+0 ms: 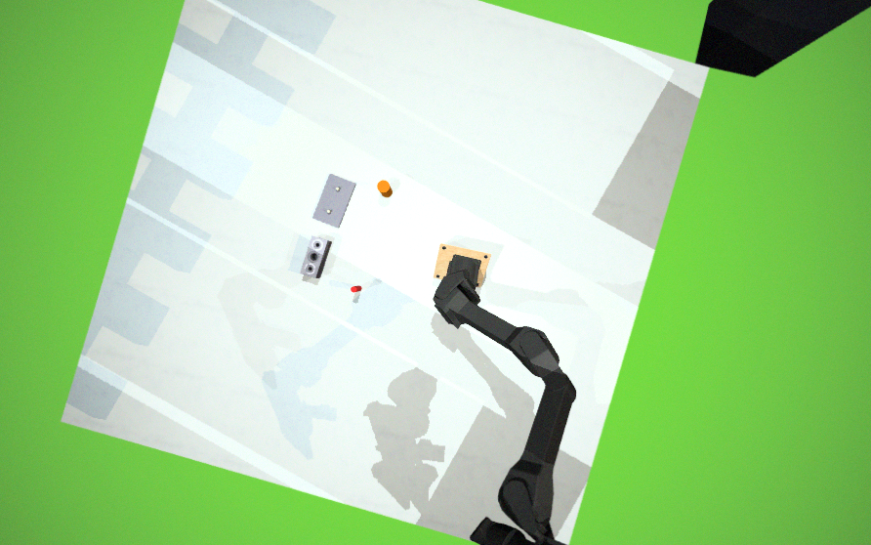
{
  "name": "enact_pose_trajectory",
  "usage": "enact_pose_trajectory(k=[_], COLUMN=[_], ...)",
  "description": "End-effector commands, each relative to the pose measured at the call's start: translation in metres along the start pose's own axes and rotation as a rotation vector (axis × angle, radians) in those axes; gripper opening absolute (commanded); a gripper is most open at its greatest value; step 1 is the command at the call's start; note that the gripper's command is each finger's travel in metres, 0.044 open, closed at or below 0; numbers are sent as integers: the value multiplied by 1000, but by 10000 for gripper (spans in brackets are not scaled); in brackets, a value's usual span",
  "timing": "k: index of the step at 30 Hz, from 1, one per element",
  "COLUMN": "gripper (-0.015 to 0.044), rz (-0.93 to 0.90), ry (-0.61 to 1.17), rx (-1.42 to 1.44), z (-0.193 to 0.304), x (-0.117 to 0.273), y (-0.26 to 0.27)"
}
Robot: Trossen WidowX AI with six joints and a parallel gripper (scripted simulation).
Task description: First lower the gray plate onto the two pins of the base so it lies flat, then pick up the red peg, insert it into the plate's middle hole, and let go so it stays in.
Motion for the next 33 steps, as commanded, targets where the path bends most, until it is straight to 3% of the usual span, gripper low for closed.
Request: enact_pose_trajectory(k=[1, 8, 16, 25, 33], gripper=[440, 440, 440, 440, 440], rz=[-93, -294, -549, -865, -1062], ry=[56, 151, 263, 394, 546], rx=[-79, -267, -470, -704, -918], z=[21, 54, 79, 89, 77], x=[-9, -16, 3, 71, 137], y=[47, 144, 262, 395, 466])
Point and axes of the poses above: the point midway between the two fingers, 35 mm back from their tips, its own x axis back along the fingers, its own y axis across the jaws, z = x × y, the point moved 3 cm from there along x, back along the fingers, and after that the axes turned 7 degrees about x, right-handed, at the moved point
